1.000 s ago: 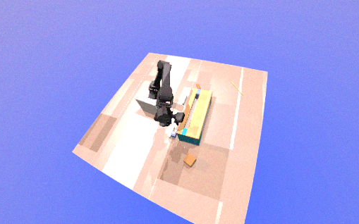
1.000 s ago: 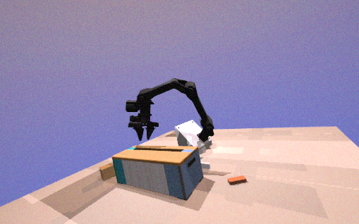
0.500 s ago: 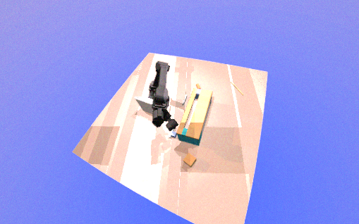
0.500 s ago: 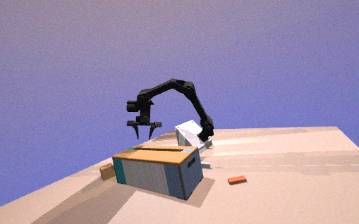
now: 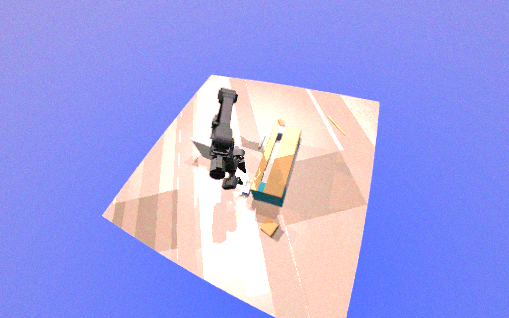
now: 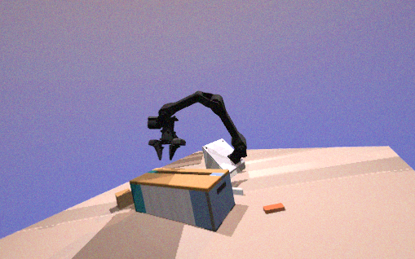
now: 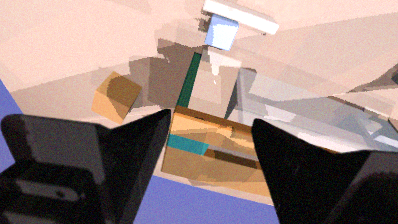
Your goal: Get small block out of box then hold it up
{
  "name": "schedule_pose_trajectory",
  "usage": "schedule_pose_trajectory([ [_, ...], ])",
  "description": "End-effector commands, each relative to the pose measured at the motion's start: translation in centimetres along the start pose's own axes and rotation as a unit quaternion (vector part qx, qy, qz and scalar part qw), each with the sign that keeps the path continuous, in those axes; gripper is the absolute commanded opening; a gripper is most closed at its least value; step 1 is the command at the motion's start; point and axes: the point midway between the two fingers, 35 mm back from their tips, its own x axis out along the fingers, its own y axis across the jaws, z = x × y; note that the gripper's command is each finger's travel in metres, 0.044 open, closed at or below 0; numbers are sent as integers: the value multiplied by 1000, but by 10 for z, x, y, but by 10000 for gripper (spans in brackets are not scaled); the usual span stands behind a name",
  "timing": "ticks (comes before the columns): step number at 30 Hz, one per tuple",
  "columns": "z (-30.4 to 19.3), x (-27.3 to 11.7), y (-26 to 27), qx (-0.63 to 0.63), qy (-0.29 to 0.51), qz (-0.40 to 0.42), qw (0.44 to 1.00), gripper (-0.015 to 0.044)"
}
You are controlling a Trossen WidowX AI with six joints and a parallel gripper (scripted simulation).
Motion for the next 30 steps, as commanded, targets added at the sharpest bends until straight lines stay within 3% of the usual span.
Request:
schedule_pose_trajectory([
  [1,-2,-6,4,95,17,0,995,285],
  [10,-1,-3,4,95,17,0,995,285],
  [18,31,80,-3,95,18,-2,995,285],
  [30,34,89,-4,95,18,-2,995,285],
])
